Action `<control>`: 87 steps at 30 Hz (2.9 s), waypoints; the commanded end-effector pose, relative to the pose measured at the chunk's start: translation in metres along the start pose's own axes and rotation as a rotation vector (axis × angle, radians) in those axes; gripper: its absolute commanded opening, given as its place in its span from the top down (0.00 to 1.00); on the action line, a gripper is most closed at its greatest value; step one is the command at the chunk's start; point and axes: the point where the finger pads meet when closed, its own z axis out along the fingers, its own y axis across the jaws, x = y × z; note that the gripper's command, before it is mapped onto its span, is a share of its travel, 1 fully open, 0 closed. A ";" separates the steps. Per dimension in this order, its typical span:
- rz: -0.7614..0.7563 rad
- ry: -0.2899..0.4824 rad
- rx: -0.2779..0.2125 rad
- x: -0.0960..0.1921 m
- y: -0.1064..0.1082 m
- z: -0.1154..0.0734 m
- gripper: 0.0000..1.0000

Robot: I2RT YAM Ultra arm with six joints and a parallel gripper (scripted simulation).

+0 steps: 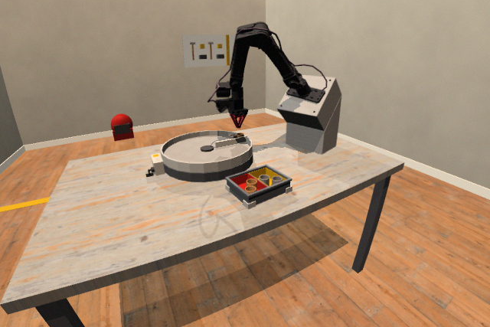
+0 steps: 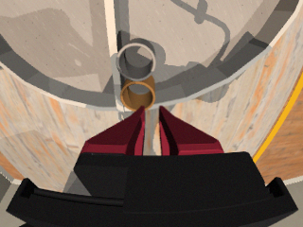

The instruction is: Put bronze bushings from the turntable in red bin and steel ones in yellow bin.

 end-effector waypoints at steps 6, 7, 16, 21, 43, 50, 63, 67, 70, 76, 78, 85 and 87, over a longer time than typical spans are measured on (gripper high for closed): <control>0.014 -0.017 0.006 -0.003 -0.006 -0.005 0.86; 0.014 -0.017 0.006 -0.003 -0.006 -0.005 0.86; 0.014 -0.017 0.006 -0.003 -0.006 -0.005 0.86; 0.014 -0.017 0.006 -0.003 -0.006 -0.005 0.86; 0.003 -0.030 0.014 -0.006 -0.004 -0.009 0.86; 0.003 -0.030 0.014 -0.006 -0.004 -0.009 0.86; 0.003 -0.030 0.014 -0.006 -0.004 -0.009 0.86; 0.004 -0.030 0.015 -0.005 -0.005 -0.007 0.86; 0.014 0.007 0.001 0.006 0.000 0.012 0.86; 0.020 0.004 0.008 0.006 -0.004 0.024 0.86; 0.004 -0.023 0.027 -0.004 -0.005 0.016 0.86; 0.003 -0.022 0.023 -0.003 -0.005 0.016 0.86; 0.006 -0.017 0.020 -0.002 -0.004 0.016 0.86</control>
